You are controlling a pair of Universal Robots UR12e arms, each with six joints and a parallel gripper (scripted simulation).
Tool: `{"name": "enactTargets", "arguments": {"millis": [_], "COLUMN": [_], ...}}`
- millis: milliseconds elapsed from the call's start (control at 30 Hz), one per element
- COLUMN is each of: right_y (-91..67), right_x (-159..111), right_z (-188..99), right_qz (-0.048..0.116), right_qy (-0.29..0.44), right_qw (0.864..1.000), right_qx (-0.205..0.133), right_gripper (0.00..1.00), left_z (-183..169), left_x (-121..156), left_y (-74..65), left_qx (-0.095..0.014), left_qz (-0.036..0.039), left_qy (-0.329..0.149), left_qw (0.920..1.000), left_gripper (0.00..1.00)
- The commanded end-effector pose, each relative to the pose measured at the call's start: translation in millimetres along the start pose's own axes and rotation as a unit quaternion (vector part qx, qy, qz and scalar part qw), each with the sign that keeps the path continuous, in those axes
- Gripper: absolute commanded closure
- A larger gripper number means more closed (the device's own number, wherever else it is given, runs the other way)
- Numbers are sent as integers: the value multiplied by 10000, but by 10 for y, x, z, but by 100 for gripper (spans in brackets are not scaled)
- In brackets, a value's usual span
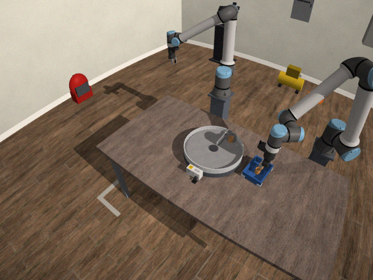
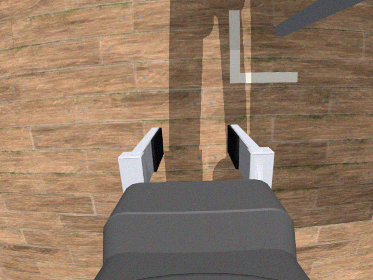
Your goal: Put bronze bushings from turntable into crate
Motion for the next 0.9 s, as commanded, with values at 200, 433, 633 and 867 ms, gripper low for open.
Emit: {"name": "enactTargets", "arguments": {"millis": [200, 433, 633, 867], "right_y": [7, 7, 7, 7], "right_x": [-10, -10, -10, -10], "right_z": [19, 19, 19, 19], "right_qz": [-5, -5, -5, -5], "right_qy": [1, 1, 1, 1], "right_qw": [10000, 10000, 10000, 10000], "right_qx": [1, 1, 1, 1], "right_gripper": [0, 0, 0, 0], "left_z": [-6, -6, 0, 14], "left_x": [-4, -4, -8, -20], "left_y": [5, 4, -31, -218], "left_qx": [3, 3, 10, 22], "left_qz": [-2, -2, 4, 14], "left_qy": [0, 0, 0, 0], "left_qw": [10000, 10000, 10000, 10000], "left_gripper": [62, 62, 62, 62]}}
Point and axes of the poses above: on each arm, the point where the finger pads meet when closed, its own y axis out along the fingers, its own x axis across the jaws, z = x × y, the point moved 2 cm from there along -y, back along the fingers
